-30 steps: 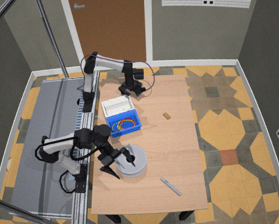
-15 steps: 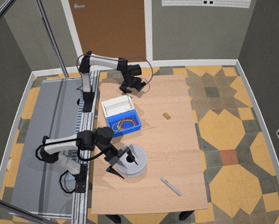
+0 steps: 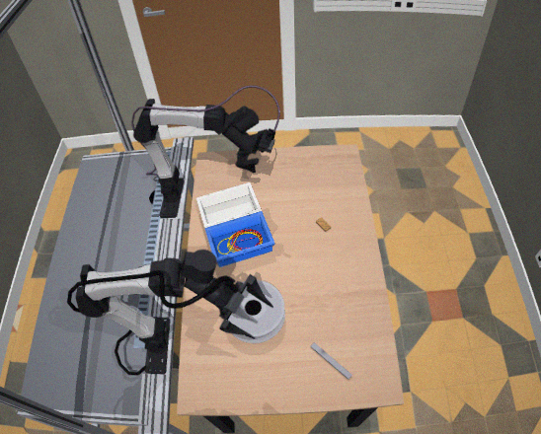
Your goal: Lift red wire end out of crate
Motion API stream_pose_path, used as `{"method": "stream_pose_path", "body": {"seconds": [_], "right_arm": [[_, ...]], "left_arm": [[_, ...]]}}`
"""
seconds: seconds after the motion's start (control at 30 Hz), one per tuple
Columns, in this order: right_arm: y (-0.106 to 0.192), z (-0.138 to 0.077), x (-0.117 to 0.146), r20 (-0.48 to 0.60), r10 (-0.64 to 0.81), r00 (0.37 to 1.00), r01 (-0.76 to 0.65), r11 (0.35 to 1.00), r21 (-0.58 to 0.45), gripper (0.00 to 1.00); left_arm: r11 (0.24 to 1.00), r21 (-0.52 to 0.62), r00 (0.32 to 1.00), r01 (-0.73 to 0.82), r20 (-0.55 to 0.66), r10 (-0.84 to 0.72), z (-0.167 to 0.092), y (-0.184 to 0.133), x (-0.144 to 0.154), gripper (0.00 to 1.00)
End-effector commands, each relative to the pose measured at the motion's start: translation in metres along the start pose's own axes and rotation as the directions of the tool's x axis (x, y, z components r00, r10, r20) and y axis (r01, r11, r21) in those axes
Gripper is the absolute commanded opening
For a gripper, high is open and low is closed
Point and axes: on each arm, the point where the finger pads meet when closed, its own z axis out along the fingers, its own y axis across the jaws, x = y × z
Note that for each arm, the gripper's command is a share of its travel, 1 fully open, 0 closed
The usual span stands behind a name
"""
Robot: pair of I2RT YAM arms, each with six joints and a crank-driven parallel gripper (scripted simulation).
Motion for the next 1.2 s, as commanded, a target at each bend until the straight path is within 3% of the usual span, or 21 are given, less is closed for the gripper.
{"method": "stream_pose_path", "body": {"seconds": [0.0, 0.23, 0.3, 0.7, 1.17], "right_arm": [[0.025, -0.002, -0.014, 0.081, -0.032, 0.996, 0.045, 0.985, -0.166, 1.0], [0.046, -0.006, -0.007, 0.134, -0.111, 0.985, 0.148, 0.939, -0.309, 1.0], [0.046, -0.006, -0.007, 0.134, -0.111, 0.985, 0.148, 0.939, -0.309, 1.0], [0.067, -0.014, 0.002, 0.229, -0.187, 0.955, 0.273, 0.853, -0.444, 1.0], [0.071, -0.016, 0.003, 0.253, -0.2, 0.947, 0.301, 0.831, -0.468, 1.0]], "left_arm": [[0.99, -0.083, 0.957, 0.118, 0.274, -0.091, -0.016, 0.014, -0.05, 1.0], [0.963, -0.09, 0.831, 0.254, 0.53, -0.17, -0.061, 0.025, -0.089, 1.0], [0.963, -0.09, 0.831, 0.254, 0.53, -0.17, -0.061, 0.025, -0.089, 1.0], [0.928, -0.022, 0.603, 0.371, 0.766, -0.222, -0.127, 0.032, -0.121, 1.0], [0.922, 0.0, 0.546, 0.388, 0.806, -0.229, -0.142, 0.033, -0.126, 1.0]]}}
